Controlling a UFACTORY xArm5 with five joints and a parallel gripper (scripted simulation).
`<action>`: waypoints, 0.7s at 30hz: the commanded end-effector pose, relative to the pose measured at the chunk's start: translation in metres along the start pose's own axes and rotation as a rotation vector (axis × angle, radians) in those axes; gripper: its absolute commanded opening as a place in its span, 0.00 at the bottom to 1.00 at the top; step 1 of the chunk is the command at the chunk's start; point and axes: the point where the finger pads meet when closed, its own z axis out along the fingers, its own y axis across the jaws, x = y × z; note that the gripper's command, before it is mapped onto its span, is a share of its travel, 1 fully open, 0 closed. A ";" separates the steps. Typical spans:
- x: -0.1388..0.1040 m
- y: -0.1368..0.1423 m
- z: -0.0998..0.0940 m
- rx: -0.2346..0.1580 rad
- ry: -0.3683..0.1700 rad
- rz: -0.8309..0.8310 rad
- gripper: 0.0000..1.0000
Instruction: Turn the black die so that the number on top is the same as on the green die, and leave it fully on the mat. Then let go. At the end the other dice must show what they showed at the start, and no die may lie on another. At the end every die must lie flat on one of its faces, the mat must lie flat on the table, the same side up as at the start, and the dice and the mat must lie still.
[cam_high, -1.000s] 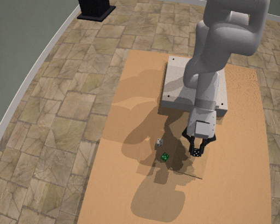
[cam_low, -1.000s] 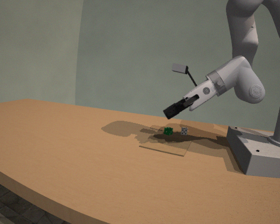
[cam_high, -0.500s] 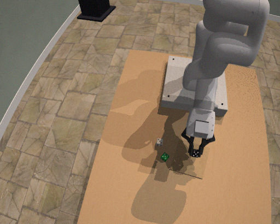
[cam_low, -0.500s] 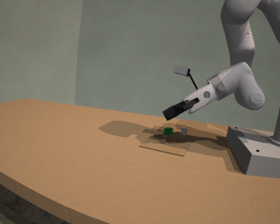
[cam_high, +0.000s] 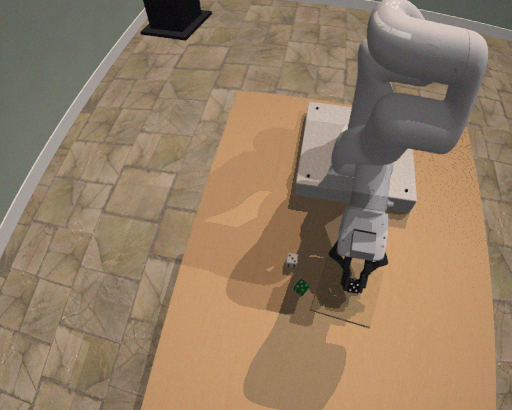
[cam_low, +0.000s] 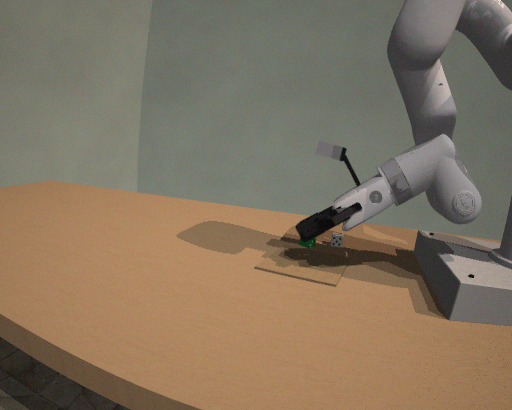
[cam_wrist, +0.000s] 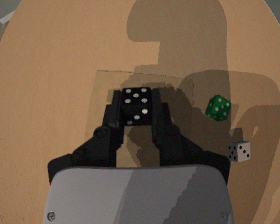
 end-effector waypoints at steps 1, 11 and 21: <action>-0.011 0.000 0.009 0.001 0.005 0.000 0.21; -0.022 0.000 0.017 0.001 0.005 -0.001 0.21; -0.022 0.000 0.017 0.001 0.005 -0.001 0.21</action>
